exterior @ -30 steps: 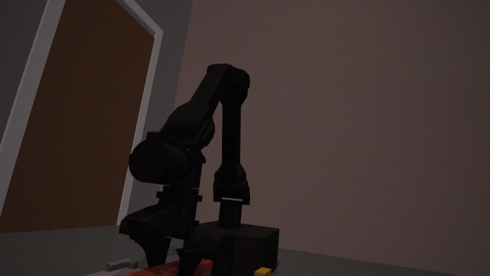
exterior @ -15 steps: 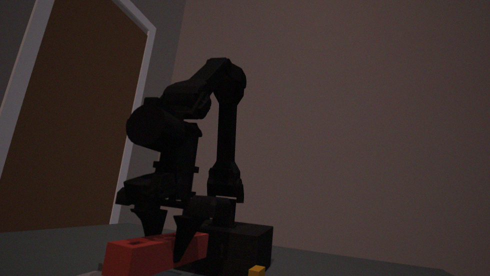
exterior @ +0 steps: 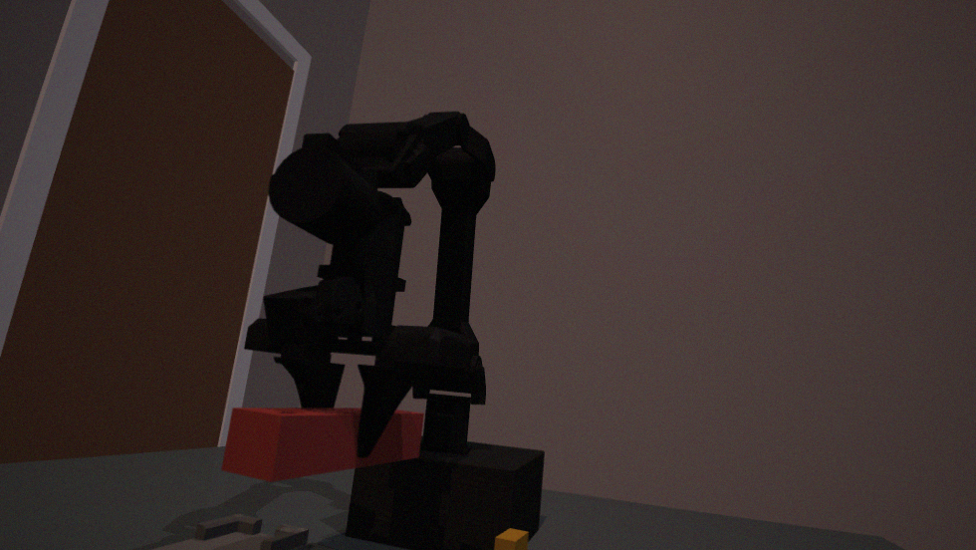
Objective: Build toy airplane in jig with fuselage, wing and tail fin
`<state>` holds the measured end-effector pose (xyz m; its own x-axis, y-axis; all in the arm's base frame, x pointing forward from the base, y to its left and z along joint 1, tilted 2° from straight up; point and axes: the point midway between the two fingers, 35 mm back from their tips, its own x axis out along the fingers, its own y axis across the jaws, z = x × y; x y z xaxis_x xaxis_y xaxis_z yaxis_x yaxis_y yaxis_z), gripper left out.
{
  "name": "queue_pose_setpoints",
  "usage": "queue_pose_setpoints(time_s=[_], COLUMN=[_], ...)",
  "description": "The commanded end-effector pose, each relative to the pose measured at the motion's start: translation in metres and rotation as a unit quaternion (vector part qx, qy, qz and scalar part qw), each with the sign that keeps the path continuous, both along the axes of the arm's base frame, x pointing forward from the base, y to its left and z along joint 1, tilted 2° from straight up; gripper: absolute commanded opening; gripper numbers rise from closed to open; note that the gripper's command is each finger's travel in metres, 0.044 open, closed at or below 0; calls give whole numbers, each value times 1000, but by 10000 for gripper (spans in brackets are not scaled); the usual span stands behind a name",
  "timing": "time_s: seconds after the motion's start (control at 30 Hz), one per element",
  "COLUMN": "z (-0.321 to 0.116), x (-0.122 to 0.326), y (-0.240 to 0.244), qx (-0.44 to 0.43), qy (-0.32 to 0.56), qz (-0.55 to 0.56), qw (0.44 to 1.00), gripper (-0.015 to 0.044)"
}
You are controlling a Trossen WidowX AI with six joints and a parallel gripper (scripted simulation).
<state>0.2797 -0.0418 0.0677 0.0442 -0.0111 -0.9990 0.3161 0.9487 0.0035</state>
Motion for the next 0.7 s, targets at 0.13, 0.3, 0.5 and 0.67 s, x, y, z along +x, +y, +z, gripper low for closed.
queue_pose_setpoints(time_s=[0.13, 0.3, 0.5, 0.67], z=[18, 13, 6, 0], x=[-2, -1, 0, -1], y=[-1, -13, -30, -44], qx=[-3, -4, -5, -6], qy=[-6, -6, -5, -5], qz=[1, 5, 10, 14], qw=[1000, 1000, 1000, 1000], gripper=[0, 0, 0, 0])
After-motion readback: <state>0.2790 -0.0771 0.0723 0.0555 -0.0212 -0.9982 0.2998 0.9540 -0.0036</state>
